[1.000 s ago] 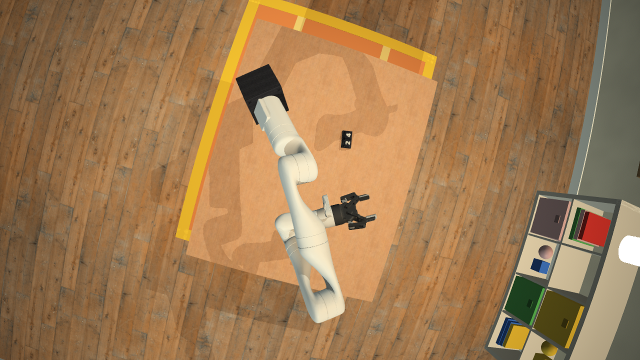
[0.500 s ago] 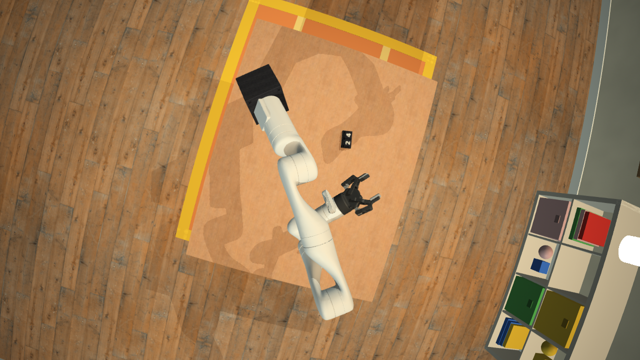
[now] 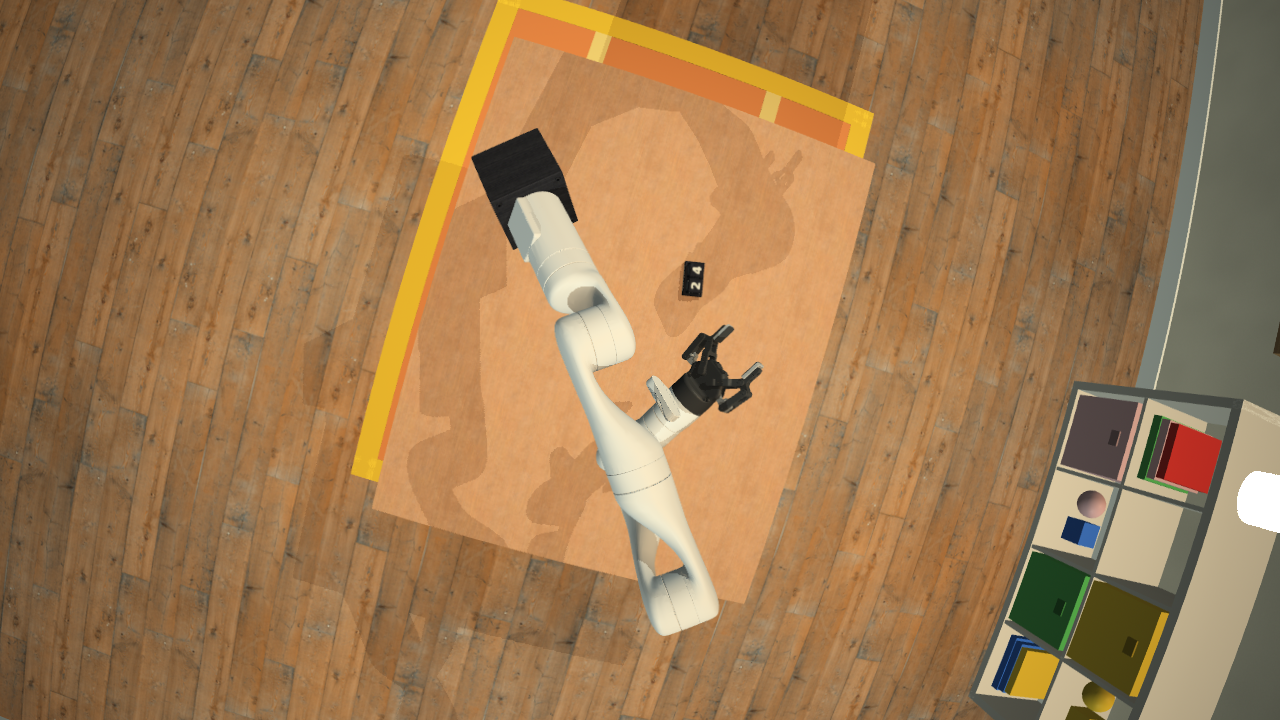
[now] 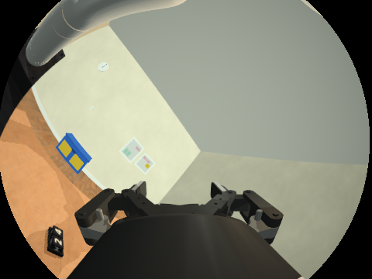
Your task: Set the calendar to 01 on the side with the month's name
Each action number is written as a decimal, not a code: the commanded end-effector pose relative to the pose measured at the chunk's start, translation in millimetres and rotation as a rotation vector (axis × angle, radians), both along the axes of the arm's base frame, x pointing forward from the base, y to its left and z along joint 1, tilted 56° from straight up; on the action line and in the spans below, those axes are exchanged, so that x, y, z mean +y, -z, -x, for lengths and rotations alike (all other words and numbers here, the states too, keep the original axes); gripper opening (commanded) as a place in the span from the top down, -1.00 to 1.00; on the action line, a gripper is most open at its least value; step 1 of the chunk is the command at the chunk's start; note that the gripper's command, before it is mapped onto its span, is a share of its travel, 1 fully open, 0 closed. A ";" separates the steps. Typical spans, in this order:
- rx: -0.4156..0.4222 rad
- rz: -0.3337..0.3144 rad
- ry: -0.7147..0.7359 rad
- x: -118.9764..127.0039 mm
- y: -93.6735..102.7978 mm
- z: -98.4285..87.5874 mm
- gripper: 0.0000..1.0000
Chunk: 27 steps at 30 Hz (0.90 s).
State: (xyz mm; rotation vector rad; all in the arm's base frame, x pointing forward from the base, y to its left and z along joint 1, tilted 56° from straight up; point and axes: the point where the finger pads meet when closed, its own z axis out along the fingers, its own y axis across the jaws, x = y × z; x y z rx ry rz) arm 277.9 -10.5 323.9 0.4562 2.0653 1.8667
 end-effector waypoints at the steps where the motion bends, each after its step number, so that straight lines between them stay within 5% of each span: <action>1: -0.001 0.001 -0.002 0.7 -0.3 0.2 -1.00; 27: 0.107 0.067 -0.130 14.8 23.1 9.5 -1.00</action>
